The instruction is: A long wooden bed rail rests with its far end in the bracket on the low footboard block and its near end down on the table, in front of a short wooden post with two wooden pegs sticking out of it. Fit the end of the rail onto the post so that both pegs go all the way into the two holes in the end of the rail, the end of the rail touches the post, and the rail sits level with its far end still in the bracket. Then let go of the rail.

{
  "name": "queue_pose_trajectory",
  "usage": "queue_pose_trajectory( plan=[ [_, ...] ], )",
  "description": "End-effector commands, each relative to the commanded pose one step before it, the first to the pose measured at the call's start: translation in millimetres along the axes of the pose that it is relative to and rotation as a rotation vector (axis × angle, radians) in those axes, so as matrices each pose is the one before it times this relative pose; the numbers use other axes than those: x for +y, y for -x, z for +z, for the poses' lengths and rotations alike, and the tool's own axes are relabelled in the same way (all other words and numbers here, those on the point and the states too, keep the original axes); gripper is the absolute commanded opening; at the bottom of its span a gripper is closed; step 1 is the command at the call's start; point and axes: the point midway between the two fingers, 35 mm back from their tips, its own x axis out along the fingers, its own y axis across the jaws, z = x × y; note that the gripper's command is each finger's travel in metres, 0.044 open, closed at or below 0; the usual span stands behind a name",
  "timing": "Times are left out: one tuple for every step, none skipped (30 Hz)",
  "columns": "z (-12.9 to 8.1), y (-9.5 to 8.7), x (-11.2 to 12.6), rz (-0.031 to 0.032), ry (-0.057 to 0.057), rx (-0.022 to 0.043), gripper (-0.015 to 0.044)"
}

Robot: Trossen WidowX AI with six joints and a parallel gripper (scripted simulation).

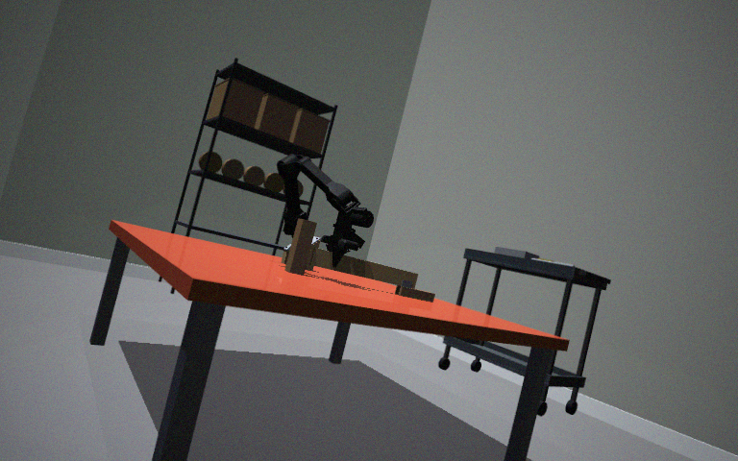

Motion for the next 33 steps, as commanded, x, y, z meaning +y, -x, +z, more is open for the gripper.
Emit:
queue_pose_trajectory(
  plan=[
    [-1.94,0.56,-0.44,-0.00336,0.0019,-0.00002,0.0],
    [-0.31,-0.07,0.0,0.0,0.0,0.00002,0.0],
    [-0.33,-0.06,0.0,0.0,0.0,0.00002,0.0],
    [-0.31,-0.05,0.0,0.0,0.0,0.00002,0.0],
    [-0.32,-0.04,0.0,0.0,0.0,0.00002,0.0],
    [-0.33,-0.03,0.0,0.0,0.0,0.00002,0.0],
    [-0.32,-0.02,-0.01,0.0,0.0,0.00002,0.0],
    [-0.32,-0.01,-0.01,0.0,0.0,0.00002,0.0],
    [-0.32,0.0,-0.01,0.0,0.0,0.00002,0.0],
    [-0.32,0.02,-0.01,0.0,0.0,0.00002,0.0],
    [-0.32,0.03,-0.01,0.0,0.0,0.00001,0.0],
    [-0.32,0.04,-0.01,0.0,0.0,0.00001,0.0],
    [-0.31,0.05,-0.01,0.0,0.0,0.00001,0.0],
    [-0.32,0.06,-0.01,0.0,0.0,0.00001,0.0],
    [-0.31,0.06,-0.01,0.0,0.0,0.00001,0.0],
    [-0.32,0.07,-0.01,0.0,0.0,0.00001,0.0],
    [-0.31,0.07,-0.01,0.0,0.0,0.00001,0.0],
    [-0.32,0.07,-0.01,0.0,0.0,0.00001,0.0],
    [-0.31,0.08,-0.01,0.0,0.0,0.00001,0.0],
    [-0.31,0.08,-0.01,0.0,0.0,0.00001,0.0],
    [-0.31,0.08,0.0,0.0,0.0,0.00001,0.0],
    [-0.31,0.08,0.0,0.0,0.0,0.00001,0.0],
    [-0.31,0.07,0.0,0.0,0.0,0.00001,0.0],
    [-0.31,0.07,0.0,0.0,0.0,0.00001,0.0],
    [-0.31,0.06,0.0,0.0,0.0,0.00001,0.0],
    [-0.31,0.06,0.0,0.0,0.0,0.00001,0.0],
    [-0.32,0.05,0.0,0.0,0.0,0.00001,0.0],
    [-0.31,0.04,0.01,0.0,0.0,0.00001,0.0],
    [-0.32,0.03,0.01,0.0,0.0,0.00001,0.0],
    [-0.32,0.02,0.01,0.0,0.0,0.00001,0.0],
    [-0.32,0.01,0.01,0.0,0.0,0.00001,0.0],
    [-0.32,0.0,0.01,0.0,0.0,0.00001,0.0],
    [-0.32,-0.01,0.01,0.0,0.0,0.00002,0.0]
  ],
)
